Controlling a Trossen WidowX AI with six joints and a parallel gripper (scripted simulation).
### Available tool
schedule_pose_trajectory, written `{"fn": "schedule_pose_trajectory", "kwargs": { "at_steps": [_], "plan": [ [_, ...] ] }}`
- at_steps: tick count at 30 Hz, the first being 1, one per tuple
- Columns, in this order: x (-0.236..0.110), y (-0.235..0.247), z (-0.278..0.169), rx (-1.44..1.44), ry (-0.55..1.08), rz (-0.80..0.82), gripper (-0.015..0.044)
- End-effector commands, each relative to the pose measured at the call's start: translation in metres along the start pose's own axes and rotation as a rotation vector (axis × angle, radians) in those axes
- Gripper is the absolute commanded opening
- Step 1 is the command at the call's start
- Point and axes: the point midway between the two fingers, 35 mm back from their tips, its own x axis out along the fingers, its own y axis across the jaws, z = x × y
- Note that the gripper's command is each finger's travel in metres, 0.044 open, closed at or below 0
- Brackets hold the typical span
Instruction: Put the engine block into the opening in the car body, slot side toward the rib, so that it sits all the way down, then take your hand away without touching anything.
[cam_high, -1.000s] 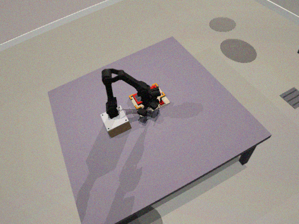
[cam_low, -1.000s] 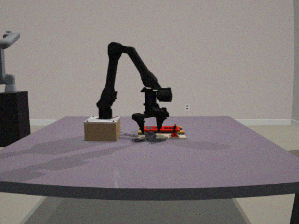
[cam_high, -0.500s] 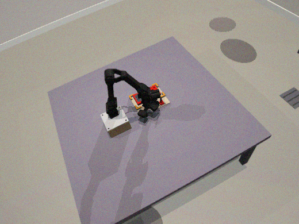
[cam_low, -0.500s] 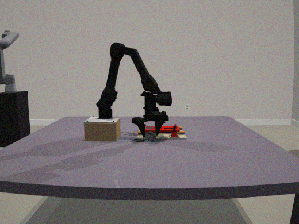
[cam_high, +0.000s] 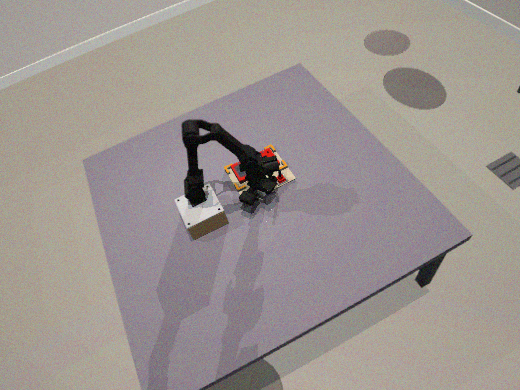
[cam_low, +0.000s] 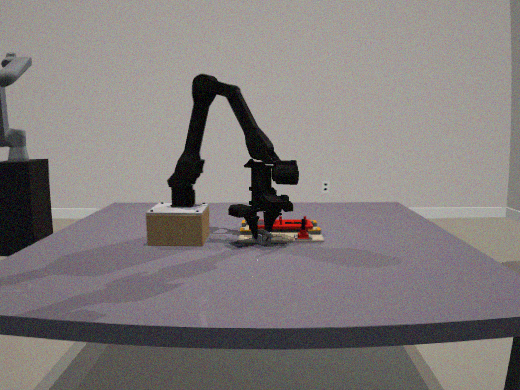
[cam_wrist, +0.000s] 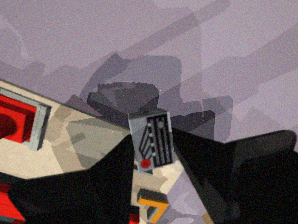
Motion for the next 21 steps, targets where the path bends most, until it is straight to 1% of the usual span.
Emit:
{"fn": "schedule_pose_trajectory", "kwargs": {
  "at_steps": [1, 2, 6, 21],
  "plan": [
    [0.000, 0.002, 0.000, -0.009, 0.000, 0.008, 0.0026],
    [-0.001, 0.003, 0.000, -0.017, -0.003, 0.015, 0.0000],
    [-0.007, 0.010, 0.000, -0.049, -0.015, 0.047, 0.0000],
    [-0.046, 0.012, 0.005, -0.033, -0.010, 0.032, 0.0000]
  ]
}}
